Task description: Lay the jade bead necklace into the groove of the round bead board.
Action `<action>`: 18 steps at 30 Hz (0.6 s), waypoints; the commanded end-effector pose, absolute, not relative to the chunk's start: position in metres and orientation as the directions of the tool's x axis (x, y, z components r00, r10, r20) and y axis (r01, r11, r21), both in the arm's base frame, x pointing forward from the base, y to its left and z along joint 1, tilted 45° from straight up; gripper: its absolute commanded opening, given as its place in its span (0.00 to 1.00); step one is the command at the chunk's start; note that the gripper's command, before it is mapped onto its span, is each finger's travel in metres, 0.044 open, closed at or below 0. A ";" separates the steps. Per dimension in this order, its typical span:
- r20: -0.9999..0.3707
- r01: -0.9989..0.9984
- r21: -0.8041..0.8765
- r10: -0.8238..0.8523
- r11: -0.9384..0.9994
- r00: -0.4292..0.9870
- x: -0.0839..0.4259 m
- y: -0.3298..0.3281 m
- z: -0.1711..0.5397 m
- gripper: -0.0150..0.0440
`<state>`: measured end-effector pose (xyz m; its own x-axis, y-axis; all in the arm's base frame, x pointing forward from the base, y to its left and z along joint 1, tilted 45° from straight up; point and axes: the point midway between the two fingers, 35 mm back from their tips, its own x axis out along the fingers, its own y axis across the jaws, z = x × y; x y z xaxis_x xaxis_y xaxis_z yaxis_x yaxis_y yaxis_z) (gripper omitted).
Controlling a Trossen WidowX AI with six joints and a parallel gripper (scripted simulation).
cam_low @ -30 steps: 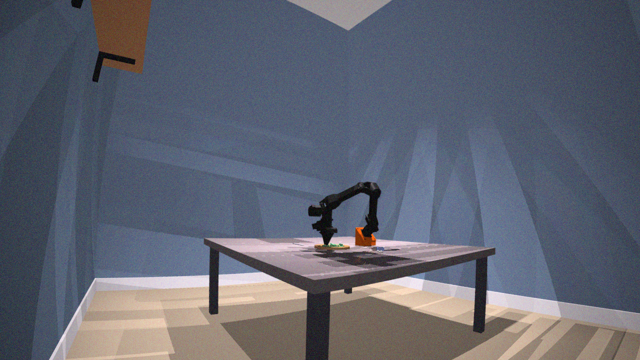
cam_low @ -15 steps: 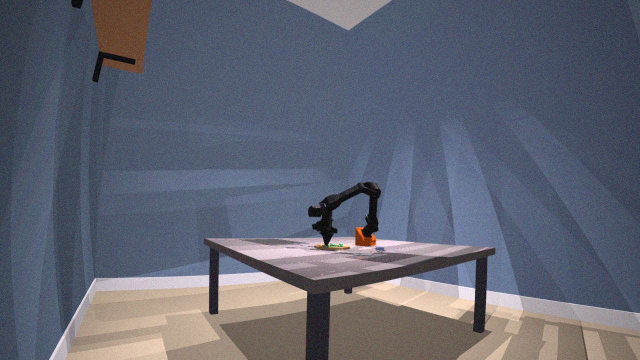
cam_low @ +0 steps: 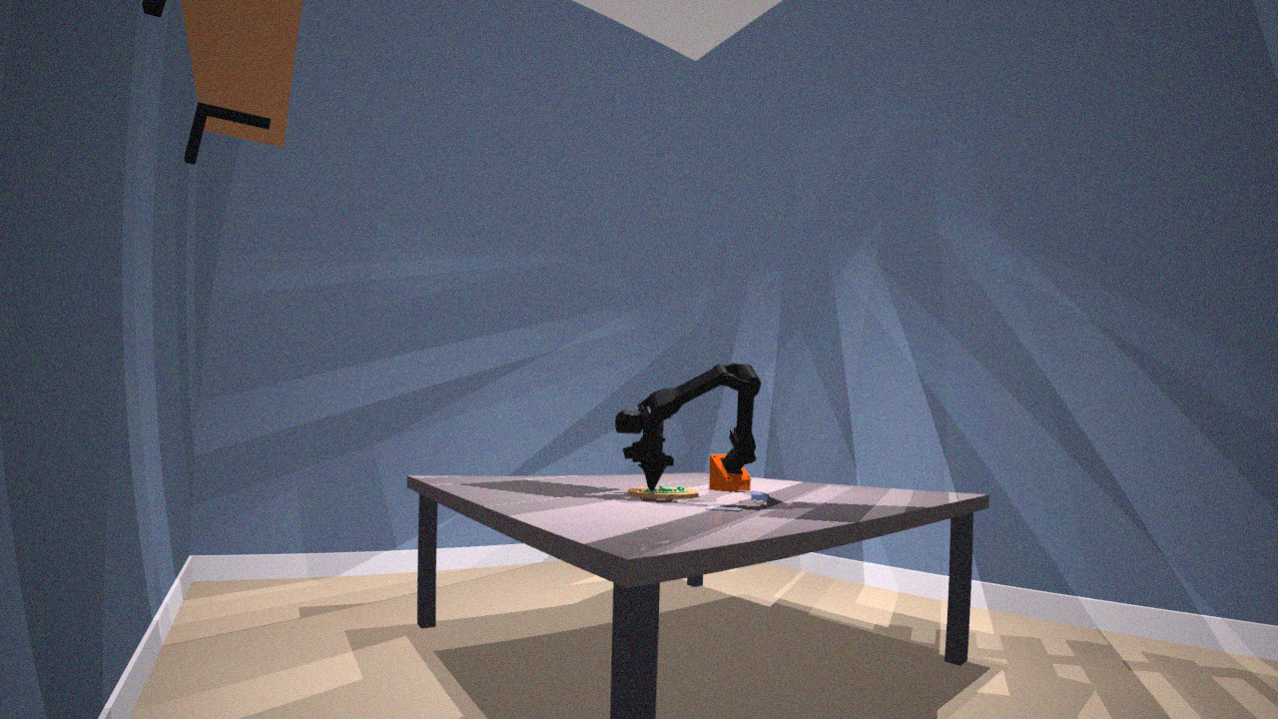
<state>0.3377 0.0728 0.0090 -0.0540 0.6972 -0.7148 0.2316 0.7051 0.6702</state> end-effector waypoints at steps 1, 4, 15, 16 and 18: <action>-0.715 0.231 0.670 0.697 0.705 -0.053 0.338 0.073 0.009 0.25; -0.715 0.231 0.670 0.697 0.705 -0.053 0.338 0.073 0.009 0.25; -0.712 0.240 0.670 0.699 0.702 -0.056 0.338 0.068 0.012 0.25; -0.713 0.240 0.670 0.699 0.702 -0.056 0.340 0.066 0.011 0.25; -0.713 0.240 0.670 0.699 0.702 -0.056 0.345 0.063 0.008 0.25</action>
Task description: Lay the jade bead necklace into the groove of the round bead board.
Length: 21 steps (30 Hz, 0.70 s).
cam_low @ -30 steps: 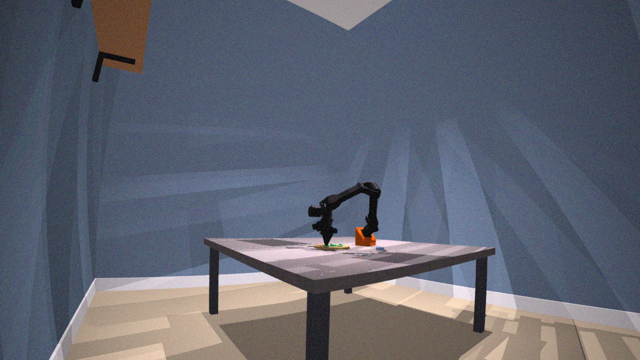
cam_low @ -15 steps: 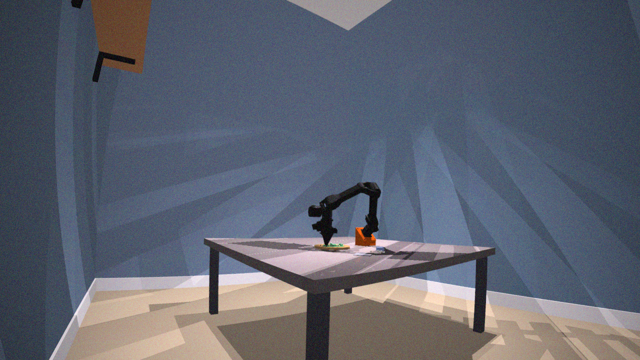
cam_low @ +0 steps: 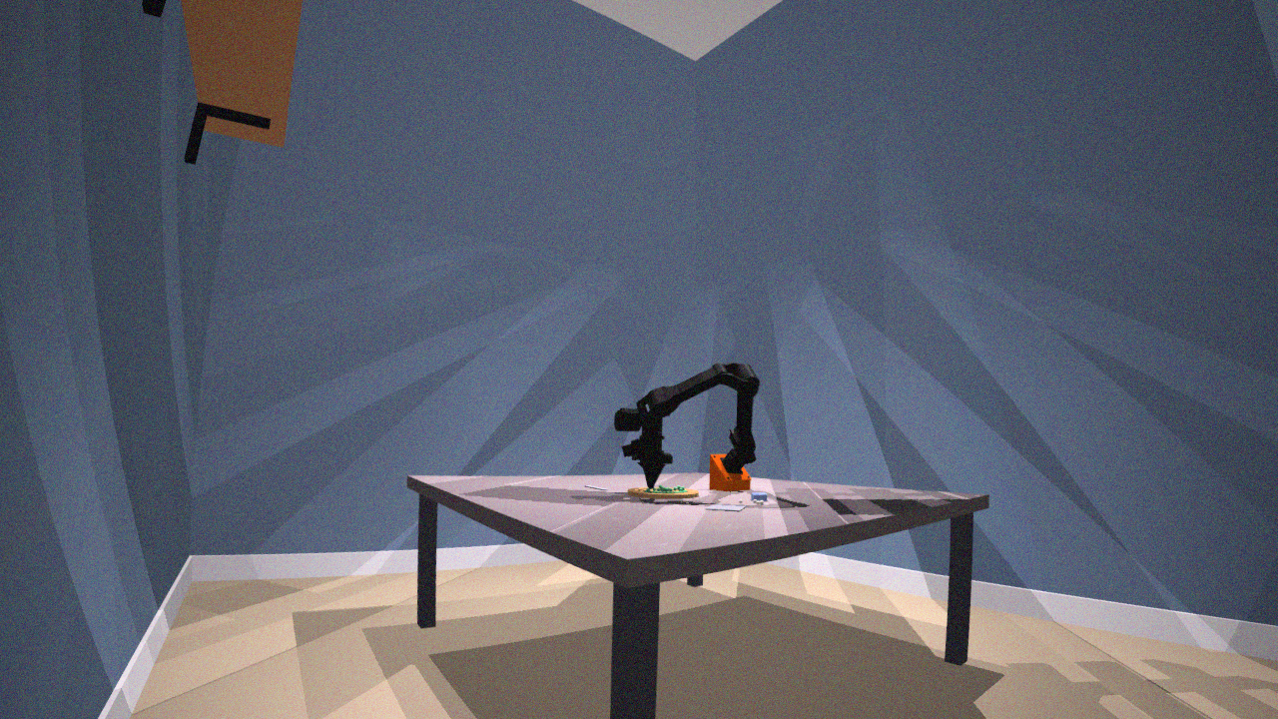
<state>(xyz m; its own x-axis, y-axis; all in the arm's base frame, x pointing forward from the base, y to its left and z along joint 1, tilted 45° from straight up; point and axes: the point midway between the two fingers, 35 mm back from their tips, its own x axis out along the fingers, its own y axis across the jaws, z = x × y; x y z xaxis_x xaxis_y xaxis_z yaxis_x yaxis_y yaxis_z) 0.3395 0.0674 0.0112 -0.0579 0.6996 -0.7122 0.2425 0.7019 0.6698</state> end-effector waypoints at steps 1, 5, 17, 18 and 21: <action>-0.713 0.239 0.670 0.699 0.702 -0.056 0.347 0.062 0.006 0.25; -0.713 0.239 0.670 0.699 0.703 -0.055 0.355 0.056 0.000 0.25; -0.713 0.239 0.670 0.699 0.702 -0.055 0.356 0.060 -0.007 0.25; -0.713 0.239 0.670 0.699 0.702 -0.055 0.356 0.060 -0.007 0.25; -0.713 0.232 0.672 0.699 0.703 -0.051 0.357 0.058 -0.005 0.39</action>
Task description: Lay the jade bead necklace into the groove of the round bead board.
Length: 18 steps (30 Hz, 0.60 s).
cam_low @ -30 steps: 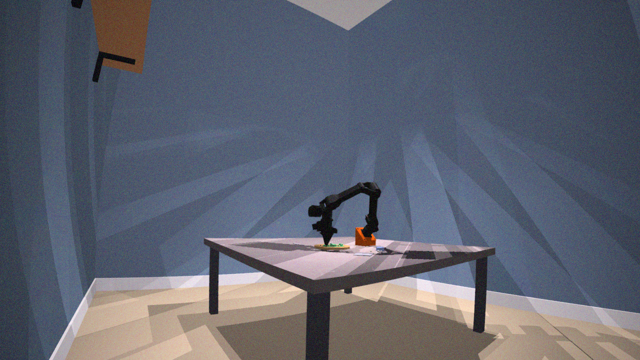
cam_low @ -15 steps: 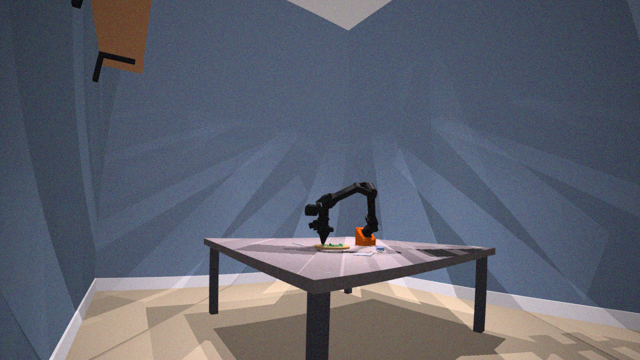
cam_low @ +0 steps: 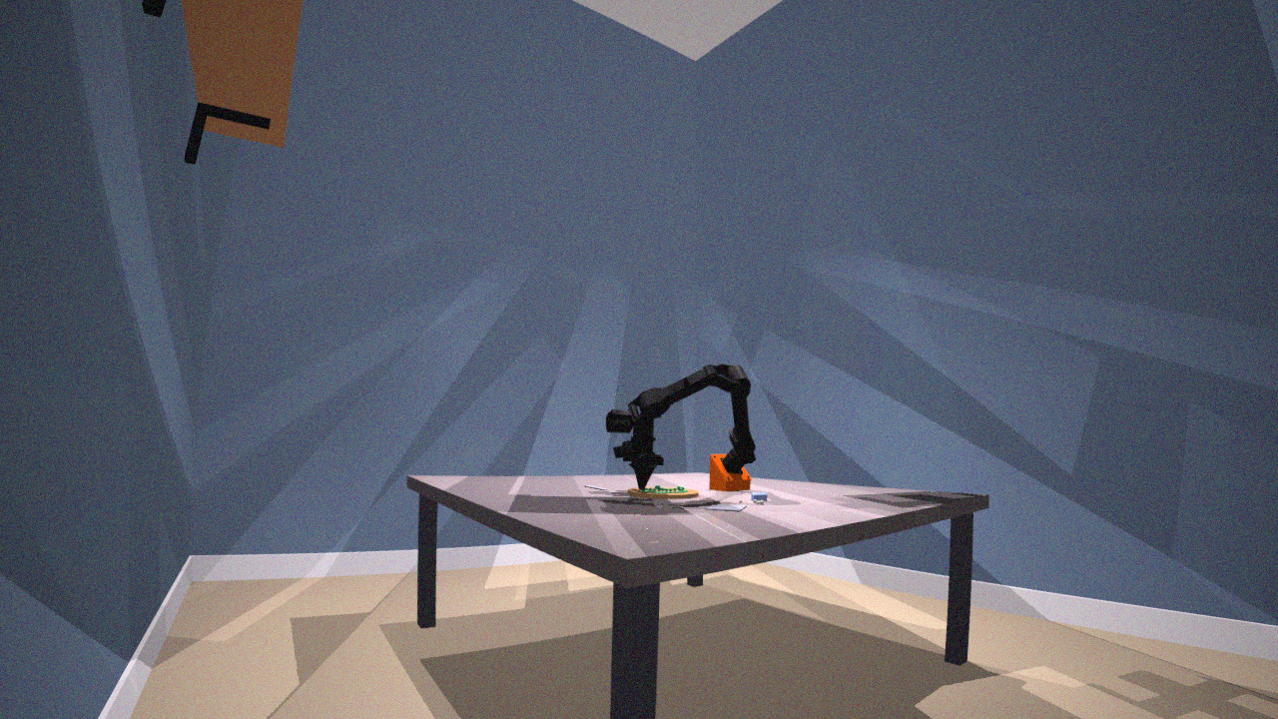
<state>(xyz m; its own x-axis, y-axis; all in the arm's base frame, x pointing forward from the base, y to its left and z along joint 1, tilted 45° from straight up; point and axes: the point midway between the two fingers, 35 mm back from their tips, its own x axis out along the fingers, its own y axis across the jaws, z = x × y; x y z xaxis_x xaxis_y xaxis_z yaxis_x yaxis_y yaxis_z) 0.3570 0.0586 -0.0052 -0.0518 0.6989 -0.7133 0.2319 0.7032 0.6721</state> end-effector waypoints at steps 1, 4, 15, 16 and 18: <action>-0.713 0.232 0.672 0.699 0.703 -0.051 0.357 0.058 -0.005 0.43; -0.713 0.232 0.672 0.699 0.703 -0.051 0.357 0.058 -0.005 0.57; -0.712 0.240 0.670 0.699 0.702 -0.056 0.356 0.056 -0.003 1.00; -0.713 0.239 0.670 0.699 0.703 -0.056 0.356 0.055 -0.002 1.00; -0.713 0.239 0.670 0.699 0.703 -0.055 0.356 0.055 -0.001 1.00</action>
